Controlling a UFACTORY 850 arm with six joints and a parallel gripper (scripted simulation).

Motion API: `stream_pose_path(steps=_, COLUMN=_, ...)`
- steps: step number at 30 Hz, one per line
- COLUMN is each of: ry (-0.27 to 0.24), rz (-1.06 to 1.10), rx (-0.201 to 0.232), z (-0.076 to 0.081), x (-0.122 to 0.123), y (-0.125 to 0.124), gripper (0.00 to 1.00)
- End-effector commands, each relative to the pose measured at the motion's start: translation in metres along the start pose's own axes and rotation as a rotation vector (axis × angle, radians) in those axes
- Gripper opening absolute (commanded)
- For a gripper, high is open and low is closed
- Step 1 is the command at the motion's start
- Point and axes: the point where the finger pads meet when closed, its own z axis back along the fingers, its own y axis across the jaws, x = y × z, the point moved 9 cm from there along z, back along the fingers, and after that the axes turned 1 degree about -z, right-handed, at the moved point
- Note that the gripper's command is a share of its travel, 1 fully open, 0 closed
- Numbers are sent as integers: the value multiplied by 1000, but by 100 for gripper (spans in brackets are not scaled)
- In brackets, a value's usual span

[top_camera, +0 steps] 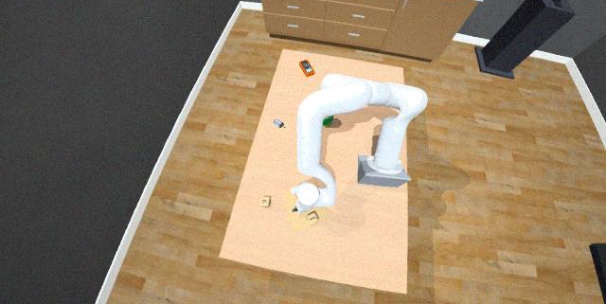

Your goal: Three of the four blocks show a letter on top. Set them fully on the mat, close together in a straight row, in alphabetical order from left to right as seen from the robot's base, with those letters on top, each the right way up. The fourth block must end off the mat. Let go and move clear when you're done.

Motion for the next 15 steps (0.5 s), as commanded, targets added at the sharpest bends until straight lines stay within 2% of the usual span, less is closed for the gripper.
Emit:
stream_pose_path(steps=1, ry=0, rz=-1, rx=-2, z=1, x=0, y=-1, gripper=65)
stream_pose_path(steps=15, ry=0, rz=-1, rx=-2, z=4, x=0, y=-1, gripper=65)
